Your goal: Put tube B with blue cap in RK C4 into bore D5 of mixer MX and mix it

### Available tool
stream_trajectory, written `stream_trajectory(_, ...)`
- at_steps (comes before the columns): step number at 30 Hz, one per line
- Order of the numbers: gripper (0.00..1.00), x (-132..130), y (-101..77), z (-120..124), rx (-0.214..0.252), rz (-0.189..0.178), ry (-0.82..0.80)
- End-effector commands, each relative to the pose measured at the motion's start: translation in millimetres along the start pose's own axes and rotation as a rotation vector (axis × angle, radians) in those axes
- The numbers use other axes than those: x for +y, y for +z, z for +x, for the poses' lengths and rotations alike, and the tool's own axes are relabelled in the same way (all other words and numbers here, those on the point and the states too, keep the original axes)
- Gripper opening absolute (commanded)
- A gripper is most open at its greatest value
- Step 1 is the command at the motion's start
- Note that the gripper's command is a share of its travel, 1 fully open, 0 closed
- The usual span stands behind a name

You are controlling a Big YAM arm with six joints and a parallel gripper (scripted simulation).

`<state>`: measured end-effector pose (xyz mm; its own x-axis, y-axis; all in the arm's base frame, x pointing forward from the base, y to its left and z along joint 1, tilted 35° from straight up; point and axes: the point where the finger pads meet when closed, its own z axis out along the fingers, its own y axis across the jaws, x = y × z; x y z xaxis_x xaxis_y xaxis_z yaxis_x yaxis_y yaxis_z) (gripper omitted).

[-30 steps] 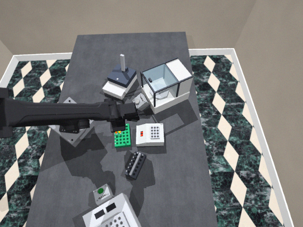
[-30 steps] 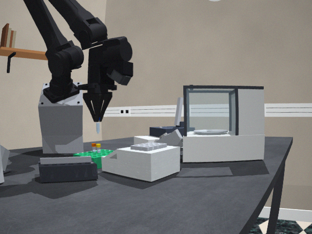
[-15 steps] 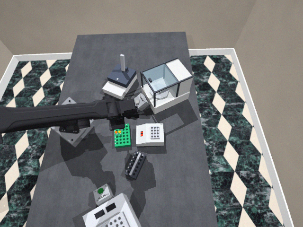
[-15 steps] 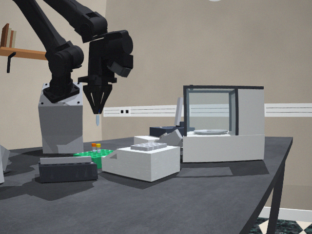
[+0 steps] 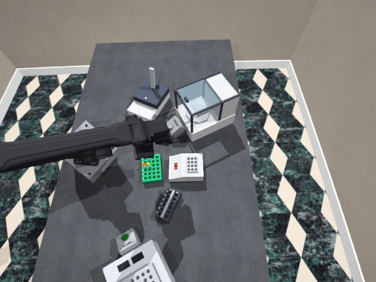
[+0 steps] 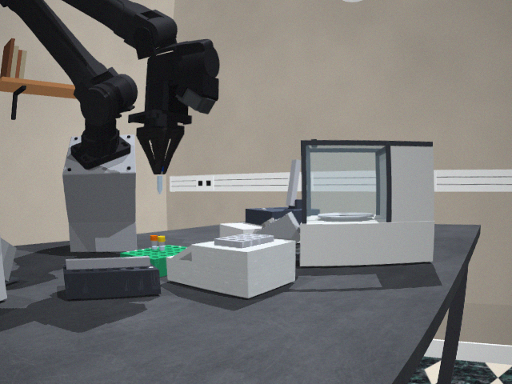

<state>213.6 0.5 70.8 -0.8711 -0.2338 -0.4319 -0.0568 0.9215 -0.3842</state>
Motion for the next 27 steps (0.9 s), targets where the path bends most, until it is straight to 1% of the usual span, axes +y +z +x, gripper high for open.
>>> stream_trajectory(1,0.09,-3.2,-23.4,-23.6,-0.049,-0.006,0.046)
stream_trajectory(6,0.09,-2.9,-32.5,-23.4,-0.049,-0.008,0.047)
stream_trajectory(8,0.09,-2.9,-32.5,-23.4,-0.049,-0.008,0.047)
stream_trajectory(23,0.09,-2.3,-58.9,-22.5,-0.049,-0.012,0.05)
stream_trajectory(27,0.09,-2.2,-62.4,-22.3,-0.049,-0.013,0.05)
